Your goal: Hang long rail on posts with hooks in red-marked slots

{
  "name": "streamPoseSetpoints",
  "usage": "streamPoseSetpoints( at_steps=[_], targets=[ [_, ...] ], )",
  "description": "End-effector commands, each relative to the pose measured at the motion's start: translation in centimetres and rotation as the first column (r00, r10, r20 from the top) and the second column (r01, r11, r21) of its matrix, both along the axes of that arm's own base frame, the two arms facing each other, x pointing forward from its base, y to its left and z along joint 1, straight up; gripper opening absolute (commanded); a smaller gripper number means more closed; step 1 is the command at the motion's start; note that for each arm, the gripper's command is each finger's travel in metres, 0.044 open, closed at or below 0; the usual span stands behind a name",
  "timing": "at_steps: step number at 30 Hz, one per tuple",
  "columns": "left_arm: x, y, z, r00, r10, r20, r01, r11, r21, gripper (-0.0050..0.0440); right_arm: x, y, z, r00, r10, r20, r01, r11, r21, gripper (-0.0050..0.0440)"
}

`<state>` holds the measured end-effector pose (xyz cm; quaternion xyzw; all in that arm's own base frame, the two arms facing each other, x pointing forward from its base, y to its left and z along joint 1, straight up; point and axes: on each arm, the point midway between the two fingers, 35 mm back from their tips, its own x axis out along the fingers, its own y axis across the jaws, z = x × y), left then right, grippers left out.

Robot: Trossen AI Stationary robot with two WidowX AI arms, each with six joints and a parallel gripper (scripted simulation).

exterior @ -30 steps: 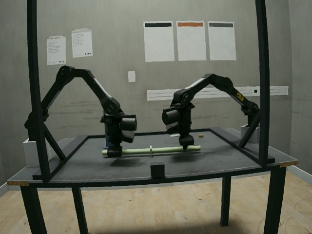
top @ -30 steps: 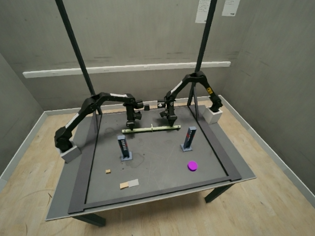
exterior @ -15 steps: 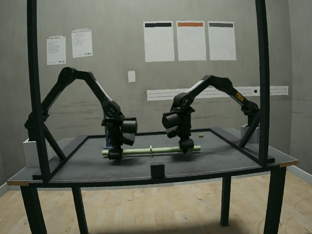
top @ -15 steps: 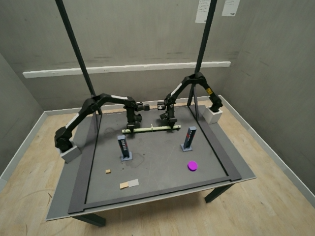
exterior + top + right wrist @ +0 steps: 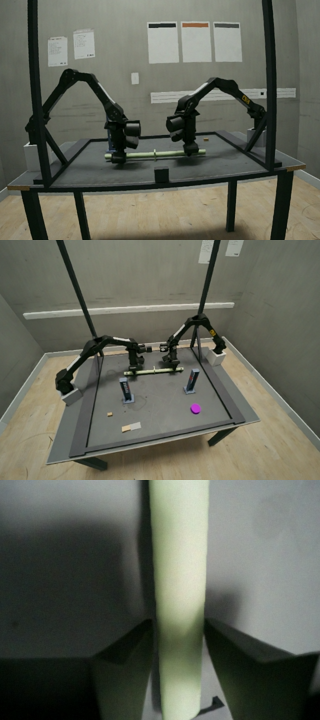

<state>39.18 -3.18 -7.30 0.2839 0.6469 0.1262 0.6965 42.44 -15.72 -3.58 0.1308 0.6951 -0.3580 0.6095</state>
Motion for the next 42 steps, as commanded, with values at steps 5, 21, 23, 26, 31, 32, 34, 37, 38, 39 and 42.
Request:
streamPoseSetpoints(
  at_steps=[5,21,23,26,31,32,34,37,38,39,42],
  targets=[
    [0.48,-0.17,0.77,1.000,-0.003,0.021,0.003,1.000,-0.006,0.0225,0.54,-0.15,1.17,1.000,0.002,0.031,-0.002,1.000,-0.009,0.0106],
    [0.48,-0.17,0.77,1.000,-0.003,0.021,0.003,1.000,-0.006,0.0166,0.54,-0.15,1.17,1.000,0.002,0.031,-0.002,1.000,-0.009,-0.0002],
    [0.48,-0.17,0.77,1.000,-0.003,0.021,0.003,1.000,-0.006,0.0166,0.54,-0.15,1.17,1.000,0.002,0.031,-0.002,1.000,-0.009,-0.0003],
    [0.48,-0.17,0.77,1.000,-0.003,0.021,0.003,1.000,-0.006,0.0146,0.54,-0.15,1.17,1.000,0.002,0.031,-0.002,1.000,-0.009,-0.0004],
    [0.48,-0.17,0.77,1.000,-0.003,0.021,0.003,1.000,-0.006,0.0126,0.54,-0.15,1.17,1.000,0.002,0.031,-0.002,1.000,-0.009,-0.0013],
    [0.48,-0.17,0.77,1.000,-0.003,0.021,0.003,1.000,-0.006,0.0106,0.54,-0.15,1.17,1.000,0.002,0.031,-0.002,1.000,-0.009,-0.0020],
    [0.48,-0.17,0.77,1.000,-0.003,0.021,0.003,1.000,-0.006,0.0106,0.54,-0.15,1.17,1.000,0.002,0.031,-0.002,1.000,-0.009,-0.0035],
    [0.48,-0.17,0.77,1.000,-0.003,0.021,0.003,1.000,-0.006,0.0086,0.54,-0.15,1.17,1.000,0.002,0.031,-0.002,1.000,-0.009,-0.0050],
    [0.48,-0.17,0.77,1.000,-0.003,0.021,0.003,1.000,-0.006,0.0079,0.54,-0.15,1.17,1.000,0.002,0.031,-0.002,1.000,-0.009,-0.0050],
    [0.48,-0.17,0.77,1.000,-0.003,0.021,0.003,1.000,-0.006,0.0072,0.54,-0.15,1.17,1.000,0.002,0.031,-0.002,1.000,-0.009,-0.0050],
    [0.48,-0.17,0.87,1.000,-0.003,0.021,0.003,1.000,-0.006,0.0018,0.54,-0.15,1.28,1.000,0.002,0.031,-0.002,1.000,-0.009,-0.0050]
  ],
)
